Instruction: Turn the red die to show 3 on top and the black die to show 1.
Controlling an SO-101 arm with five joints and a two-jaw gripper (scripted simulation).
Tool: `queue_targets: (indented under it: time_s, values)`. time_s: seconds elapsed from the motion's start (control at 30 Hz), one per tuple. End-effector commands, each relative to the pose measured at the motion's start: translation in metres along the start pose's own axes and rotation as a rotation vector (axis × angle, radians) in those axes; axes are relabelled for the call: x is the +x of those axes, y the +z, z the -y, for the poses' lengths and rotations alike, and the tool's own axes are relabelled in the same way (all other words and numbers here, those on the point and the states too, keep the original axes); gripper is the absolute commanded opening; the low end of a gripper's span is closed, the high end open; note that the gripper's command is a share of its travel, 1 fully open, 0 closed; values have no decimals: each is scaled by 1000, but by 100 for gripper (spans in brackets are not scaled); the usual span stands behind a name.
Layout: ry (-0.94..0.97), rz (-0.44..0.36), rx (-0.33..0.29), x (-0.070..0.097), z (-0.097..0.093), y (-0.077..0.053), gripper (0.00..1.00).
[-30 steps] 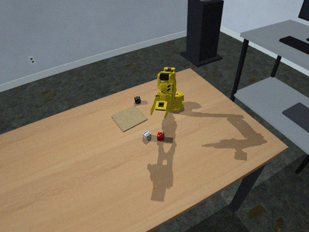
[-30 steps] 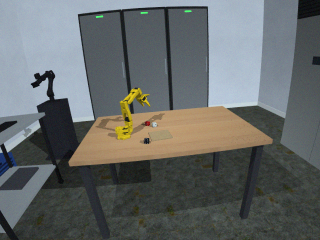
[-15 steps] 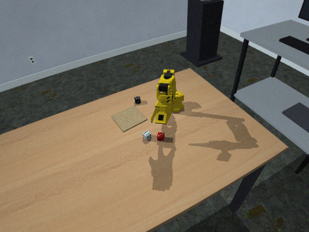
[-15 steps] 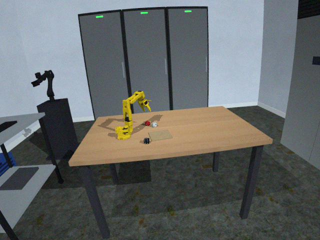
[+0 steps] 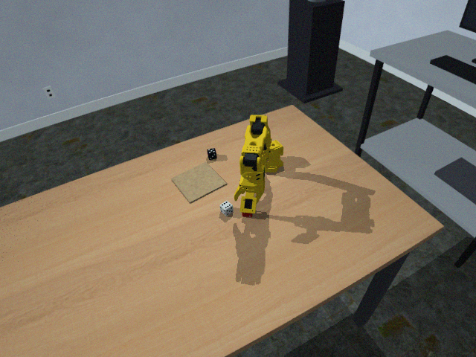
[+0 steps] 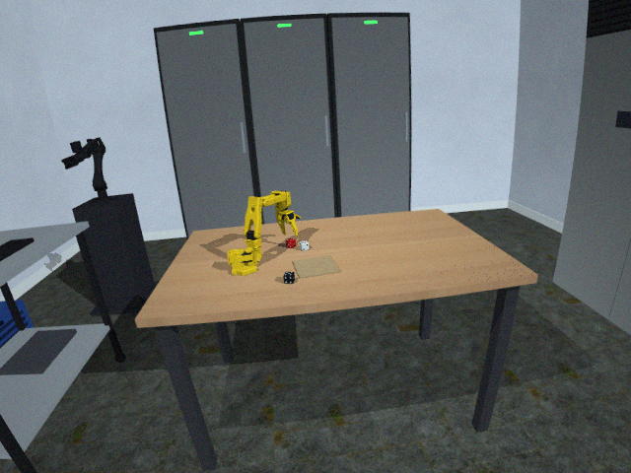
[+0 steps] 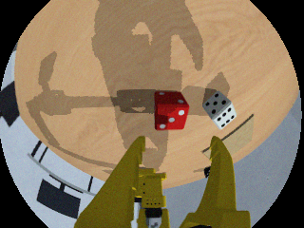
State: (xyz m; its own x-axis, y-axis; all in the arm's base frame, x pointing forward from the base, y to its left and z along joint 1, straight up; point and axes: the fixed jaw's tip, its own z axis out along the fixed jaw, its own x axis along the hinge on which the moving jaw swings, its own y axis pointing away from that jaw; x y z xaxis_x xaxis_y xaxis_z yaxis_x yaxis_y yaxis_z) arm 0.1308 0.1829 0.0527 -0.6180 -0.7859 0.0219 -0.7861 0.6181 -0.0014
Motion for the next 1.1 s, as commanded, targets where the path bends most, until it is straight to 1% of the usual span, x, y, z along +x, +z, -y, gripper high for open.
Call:
queue_targets:
  time_s: [0.0, 0.07, 0.1, 0.77, 1.07]
  values:
    - [-5, 43, -2, -5, -2, -8, 35]
    - [-5, 43, -2, -5, -2, -8, 35]
    - [-9, 64, -3, -7, -6, -15, 35]
    - [-9, 64, -3, -7, -6, -15, 35]
    - [-9, 64, -3, -8, -6, -8, 35]
